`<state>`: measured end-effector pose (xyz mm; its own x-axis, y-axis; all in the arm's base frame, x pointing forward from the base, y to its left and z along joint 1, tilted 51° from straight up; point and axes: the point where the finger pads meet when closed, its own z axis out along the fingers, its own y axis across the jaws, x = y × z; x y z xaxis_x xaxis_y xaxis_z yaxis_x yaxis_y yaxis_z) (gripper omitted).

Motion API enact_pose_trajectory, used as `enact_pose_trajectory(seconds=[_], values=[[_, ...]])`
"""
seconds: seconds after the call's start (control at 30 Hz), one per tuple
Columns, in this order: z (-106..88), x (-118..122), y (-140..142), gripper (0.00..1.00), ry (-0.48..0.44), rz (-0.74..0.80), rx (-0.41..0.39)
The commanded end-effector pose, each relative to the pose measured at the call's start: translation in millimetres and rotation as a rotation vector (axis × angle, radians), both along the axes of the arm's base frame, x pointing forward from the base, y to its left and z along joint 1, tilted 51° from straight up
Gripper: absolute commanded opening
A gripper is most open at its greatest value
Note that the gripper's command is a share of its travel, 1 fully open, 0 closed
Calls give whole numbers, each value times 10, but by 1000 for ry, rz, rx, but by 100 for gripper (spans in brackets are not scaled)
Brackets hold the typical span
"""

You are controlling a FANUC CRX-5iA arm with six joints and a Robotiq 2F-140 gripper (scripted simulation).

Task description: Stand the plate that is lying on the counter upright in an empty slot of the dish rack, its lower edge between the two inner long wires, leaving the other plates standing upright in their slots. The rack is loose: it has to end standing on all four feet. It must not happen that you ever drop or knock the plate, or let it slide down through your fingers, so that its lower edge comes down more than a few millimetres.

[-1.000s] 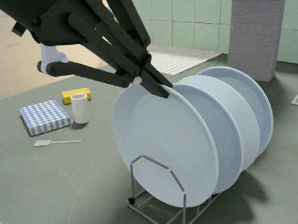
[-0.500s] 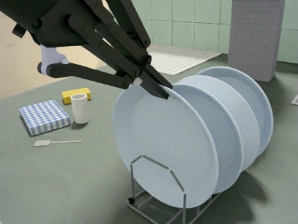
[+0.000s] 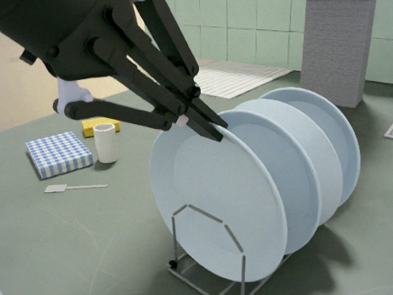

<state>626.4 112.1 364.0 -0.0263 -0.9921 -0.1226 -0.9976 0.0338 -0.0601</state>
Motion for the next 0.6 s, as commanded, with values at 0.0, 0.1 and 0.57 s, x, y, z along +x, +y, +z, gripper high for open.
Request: enact_pose_trajectory(seconds=[0.0,0.1,0.57], values=[[-23,42,2,10,-2,0,0],[-42,66,3,10,-2,0,0],[-56,83,5,10,-2,0,0]])
